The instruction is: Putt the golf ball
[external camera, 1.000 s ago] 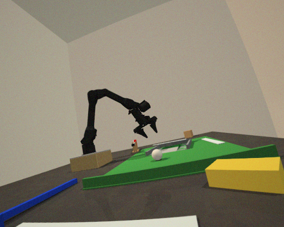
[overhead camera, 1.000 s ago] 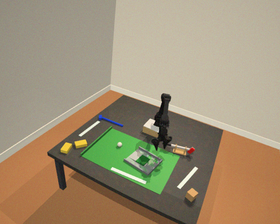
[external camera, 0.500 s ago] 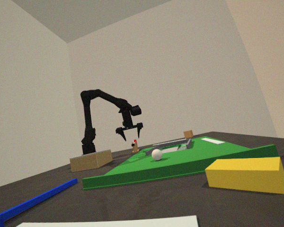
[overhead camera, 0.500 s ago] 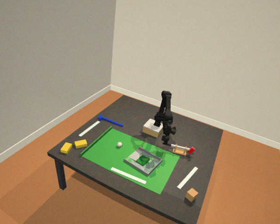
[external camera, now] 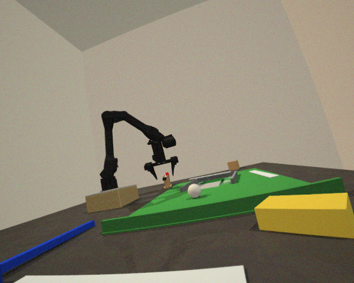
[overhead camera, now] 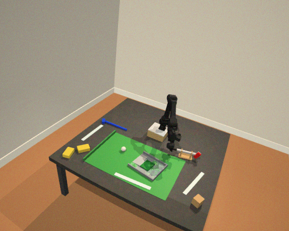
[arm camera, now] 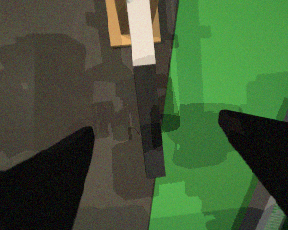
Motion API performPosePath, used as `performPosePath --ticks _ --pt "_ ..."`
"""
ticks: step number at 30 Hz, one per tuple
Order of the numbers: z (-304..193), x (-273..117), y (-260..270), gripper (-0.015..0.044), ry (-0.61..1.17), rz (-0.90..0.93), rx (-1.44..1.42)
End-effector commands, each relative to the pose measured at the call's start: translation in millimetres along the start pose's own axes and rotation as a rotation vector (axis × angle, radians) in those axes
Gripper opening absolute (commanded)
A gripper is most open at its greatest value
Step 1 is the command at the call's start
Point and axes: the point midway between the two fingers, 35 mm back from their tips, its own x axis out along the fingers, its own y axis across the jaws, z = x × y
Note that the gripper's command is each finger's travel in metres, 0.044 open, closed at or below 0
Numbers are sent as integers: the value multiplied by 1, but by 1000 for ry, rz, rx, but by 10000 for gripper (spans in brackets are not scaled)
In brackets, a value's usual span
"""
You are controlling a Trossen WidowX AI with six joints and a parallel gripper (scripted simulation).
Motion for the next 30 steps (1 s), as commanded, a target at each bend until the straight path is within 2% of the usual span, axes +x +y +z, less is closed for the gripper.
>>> performPosePath --ticks 1,24,30 --pt "-5 14 4 440 3 17 4" --pt "-11 37 4 440 2 17 4" --pt "-10 34 3 282 3 11 -1"
